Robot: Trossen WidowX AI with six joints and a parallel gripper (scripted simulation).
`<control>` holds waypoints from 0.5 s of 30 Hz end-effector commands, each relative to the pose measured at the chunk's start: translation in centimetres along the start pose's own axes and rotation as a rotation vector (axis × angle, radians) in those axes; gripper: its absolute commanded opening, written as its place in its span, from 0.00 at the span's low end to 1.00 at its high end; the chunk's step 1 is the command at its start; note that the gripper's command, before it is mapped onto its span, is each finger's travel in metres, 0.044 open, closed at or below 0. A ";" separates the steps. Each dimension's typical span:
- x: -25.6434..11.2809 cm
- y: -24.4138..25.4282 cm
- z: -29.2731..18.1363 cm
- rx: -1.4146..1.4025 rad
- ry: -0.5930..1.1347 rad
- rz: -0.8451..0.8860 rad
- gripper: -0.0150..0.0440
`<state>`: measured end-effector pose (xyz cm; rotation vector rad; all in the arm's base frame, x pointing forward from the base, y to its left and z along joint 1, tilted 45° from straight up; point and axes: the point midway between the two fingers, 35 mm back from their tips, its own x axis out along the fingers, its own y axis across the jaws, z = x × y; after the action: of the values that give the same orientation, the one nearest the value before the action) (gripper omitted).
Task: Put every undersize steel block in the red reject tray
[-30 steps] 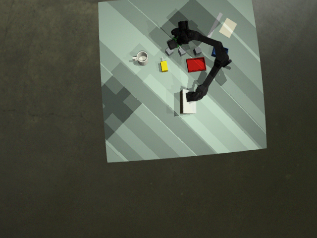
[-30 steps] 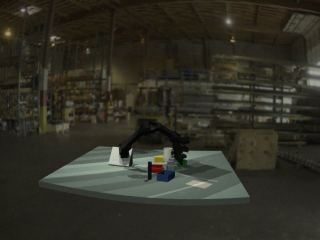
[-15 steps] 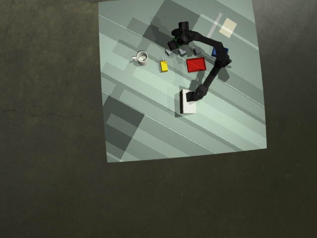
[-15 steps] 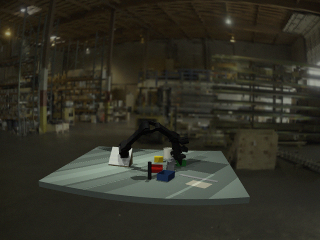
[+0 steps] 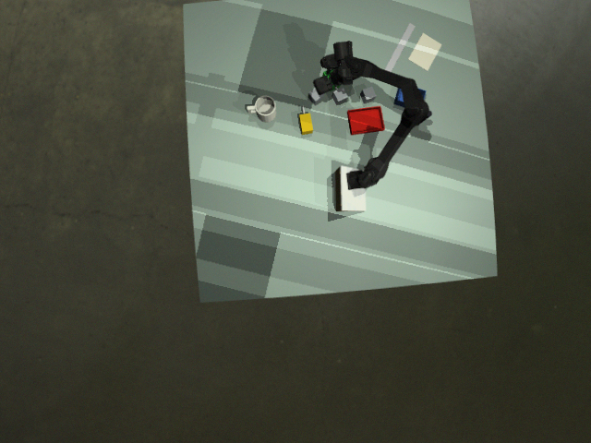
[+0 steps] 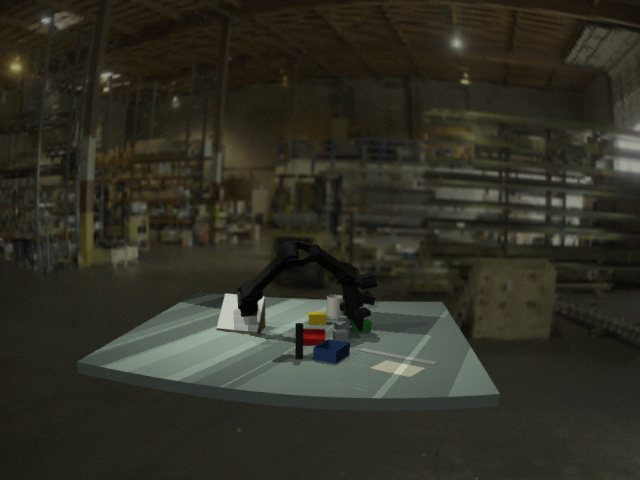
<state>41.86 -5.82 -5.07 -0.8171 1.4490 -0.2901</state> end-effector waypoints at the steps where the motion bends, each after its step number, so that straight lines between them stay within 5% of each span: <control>1: -0.4 -0.3 0.2 0.005 -0.014 -0.003 0.25; 15: -0.5 -0.2 -0.2 0.005 -0.013 -0.003 0.25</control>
<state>41.42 -5.87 -4.96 -0.8170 1.4486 -0.2902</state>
